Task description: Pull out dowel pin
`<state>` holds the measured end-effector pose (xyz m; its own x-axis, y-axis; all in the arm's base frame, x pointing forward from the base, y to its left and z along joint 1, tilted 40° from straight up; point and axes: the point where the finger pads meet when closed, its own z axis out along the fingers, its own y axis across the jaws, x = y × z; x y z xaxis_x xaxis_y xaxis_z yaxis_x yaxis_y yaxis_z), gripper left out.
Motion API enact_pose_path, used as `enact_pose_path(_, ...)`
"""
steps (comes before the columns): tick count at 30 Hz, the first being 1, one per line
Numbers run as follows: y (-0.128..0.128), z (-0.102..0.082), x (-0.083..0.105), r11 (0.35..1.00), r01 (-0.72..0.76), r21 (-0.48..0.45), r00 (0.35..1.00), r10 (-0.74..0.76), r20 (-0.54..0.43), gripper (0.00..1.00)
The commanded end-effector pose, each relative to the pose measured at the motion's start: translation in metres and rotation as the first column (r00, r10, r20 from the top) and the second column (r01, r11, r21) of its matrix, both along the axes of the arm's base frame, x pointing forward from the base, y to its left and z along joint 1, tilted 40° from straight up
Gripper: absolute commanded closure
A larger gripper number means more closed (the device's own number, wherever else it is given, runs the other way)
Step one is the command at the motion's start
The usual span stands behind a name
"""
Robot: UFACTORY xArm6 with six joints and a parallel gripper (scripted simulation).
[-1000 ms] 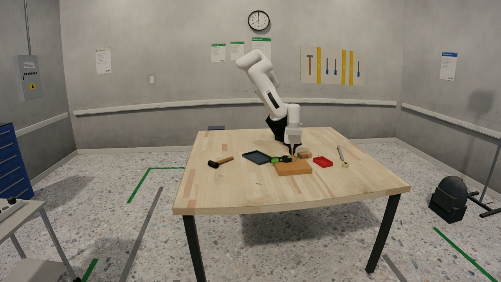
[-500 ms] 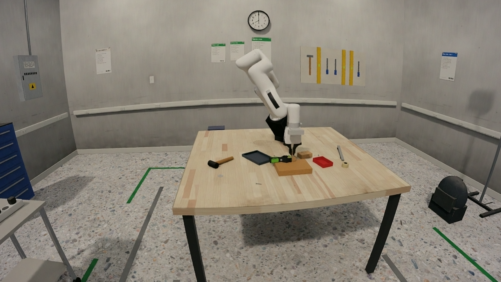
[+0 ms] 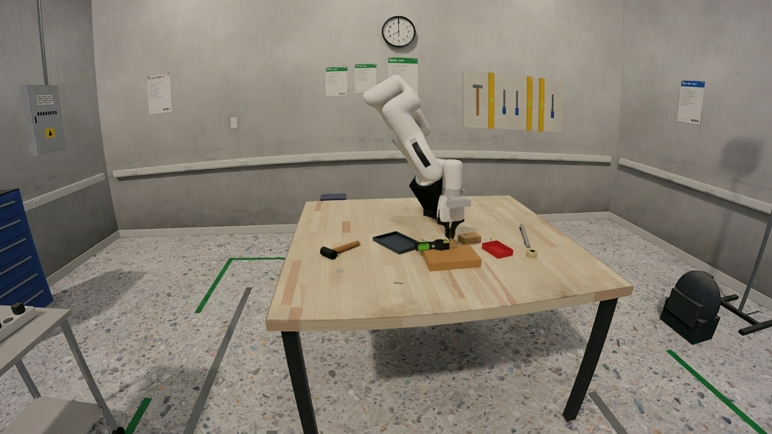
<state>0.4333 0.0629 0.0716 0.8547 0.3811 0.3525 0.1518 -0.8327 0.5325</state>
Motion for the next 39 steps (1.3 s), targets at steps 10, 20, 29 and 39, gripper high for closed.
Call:
enact_pose_path(10,0.0008,0.001,0.0005,0.991,-0.114,-0.067,0.992,0.109,-0.063,1.0)
enact_pose_path(20,0.0008,0.001,0.0005,0.979,-0.175,-0.1,0.981,0.166,-0.099,1.0)
enact_pose_path(29,0.0008,0.0011,0.0004,0.961,-0.242,-0.134,0.965,0.223,-0.139,1.0)
enact_pose_path(39,0.0009,0.0012,0.0004,0.942,-0.297,-0.159,0.947,0.269,-0.175,1.0)
